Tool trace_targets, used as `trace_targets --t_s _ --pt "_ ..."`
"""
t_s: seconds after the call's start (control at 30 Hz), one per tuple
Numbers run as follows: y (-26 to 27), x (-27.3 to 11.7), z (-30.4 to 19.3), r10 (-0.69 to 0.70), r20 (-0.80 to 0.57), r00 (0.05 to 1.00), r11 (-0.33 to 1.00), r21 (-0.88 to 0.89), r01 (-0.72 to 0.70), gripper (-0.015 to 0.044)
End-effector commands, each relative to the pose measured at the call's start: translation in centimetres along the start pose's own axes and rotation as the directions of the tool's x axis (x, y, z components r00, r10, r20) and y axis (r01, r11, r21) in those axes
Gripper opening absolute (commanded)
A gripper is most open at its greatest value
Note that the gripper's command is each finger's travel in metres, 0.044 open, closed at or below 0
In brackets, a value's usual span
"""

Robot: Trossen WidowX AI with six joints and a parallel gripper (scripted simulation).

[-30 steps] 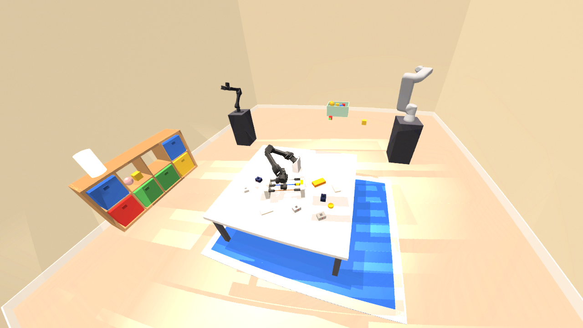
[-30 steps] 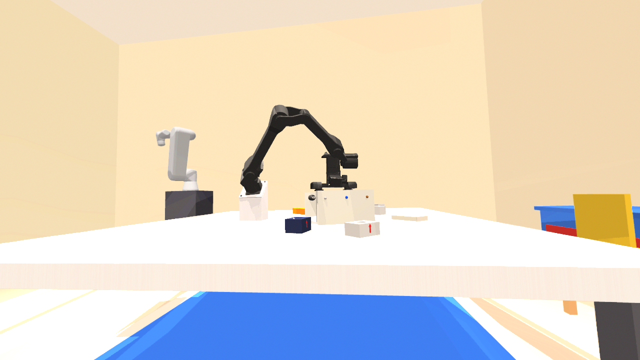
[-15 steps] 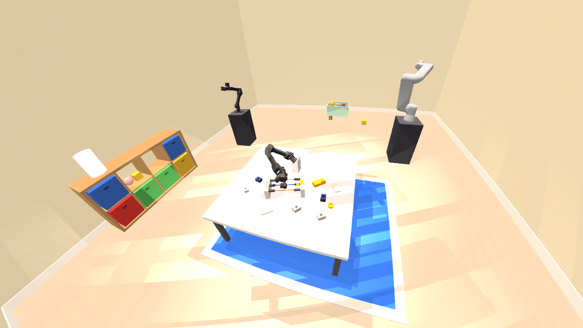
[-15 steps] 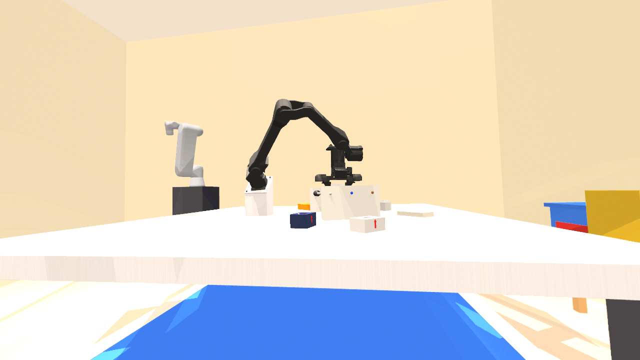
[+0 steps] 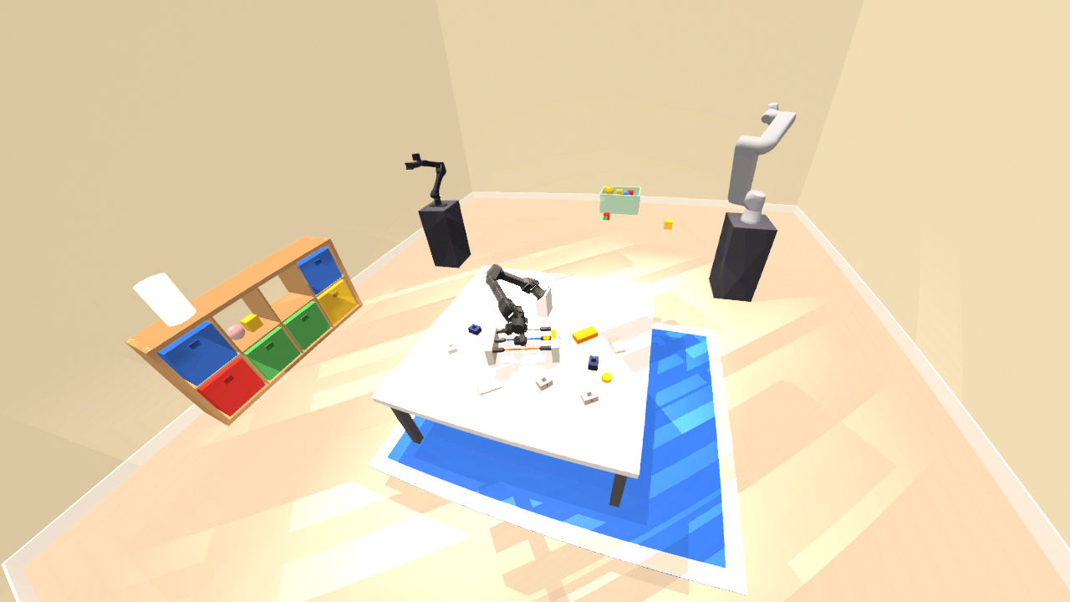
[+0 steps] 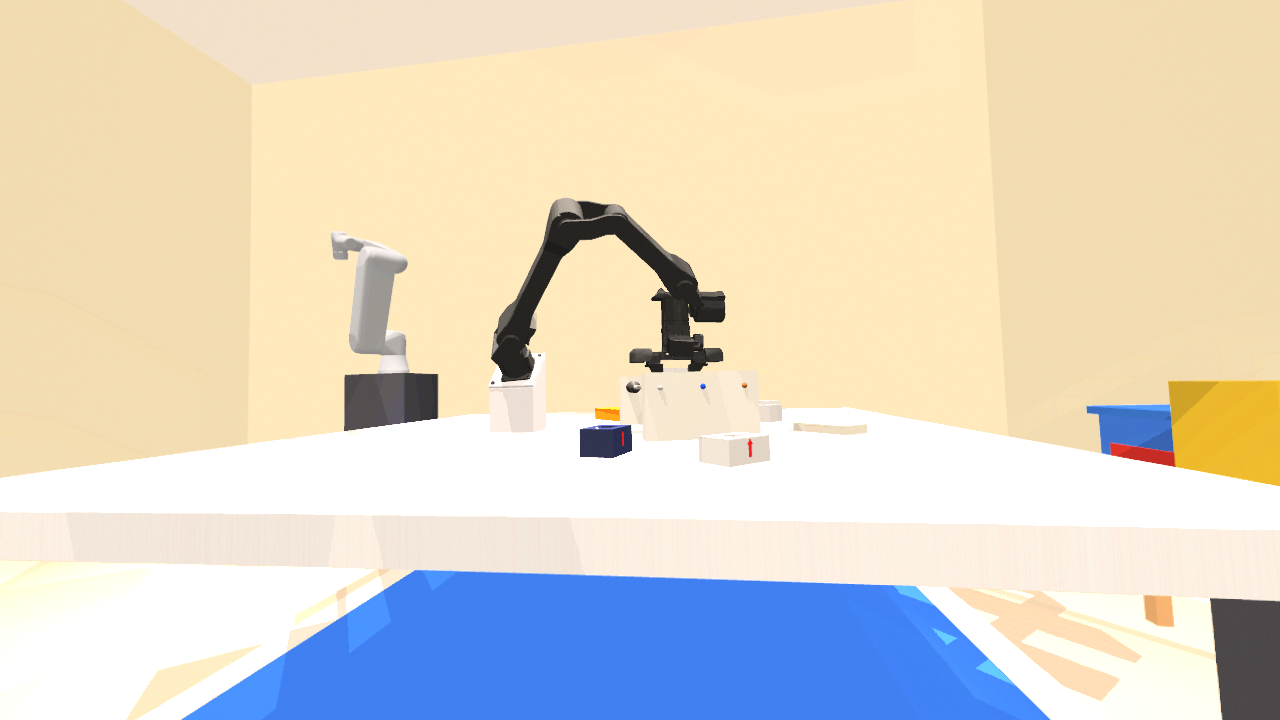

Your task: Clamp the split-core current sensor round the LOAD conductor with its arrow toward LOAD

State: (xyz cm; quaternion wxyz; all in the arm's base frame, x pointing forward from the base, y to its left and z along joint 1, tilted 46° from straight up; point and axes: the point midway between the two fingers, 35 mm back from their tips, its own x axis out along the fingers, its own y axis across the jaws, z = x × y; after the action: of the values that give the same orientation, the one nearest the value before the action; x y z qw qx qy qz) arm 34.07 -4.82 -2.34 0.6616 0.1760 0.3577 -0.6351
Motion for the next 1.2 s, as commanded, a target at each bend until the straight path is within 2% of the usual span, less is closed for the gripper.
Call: trace_targets --t_s 0.0,0.33,0.67,1.1,1.17 --pt "0.03 -0.08 -0.01 0.002 0.002 1.0 1.0 -0.003 -0.002 0.0184" --pt "0.02 -0.18 -0.1 0.01 0.002 1.0 1.0 -0.003 -0.01 0.044" --pt "0.04 -0.14 -0.05 0.005 0.001 1.0 1.0 -0.001 -0.005 0.0185" --pt "0.04 -0.14 -0.05 0.005 0.001 1.0 1.0 -0.001 -0.005 0.0099" --pt "0.04 -0.22 -0.05 0.005 0.001 1.0 1.0 -0.001 -0.005 0.0046"
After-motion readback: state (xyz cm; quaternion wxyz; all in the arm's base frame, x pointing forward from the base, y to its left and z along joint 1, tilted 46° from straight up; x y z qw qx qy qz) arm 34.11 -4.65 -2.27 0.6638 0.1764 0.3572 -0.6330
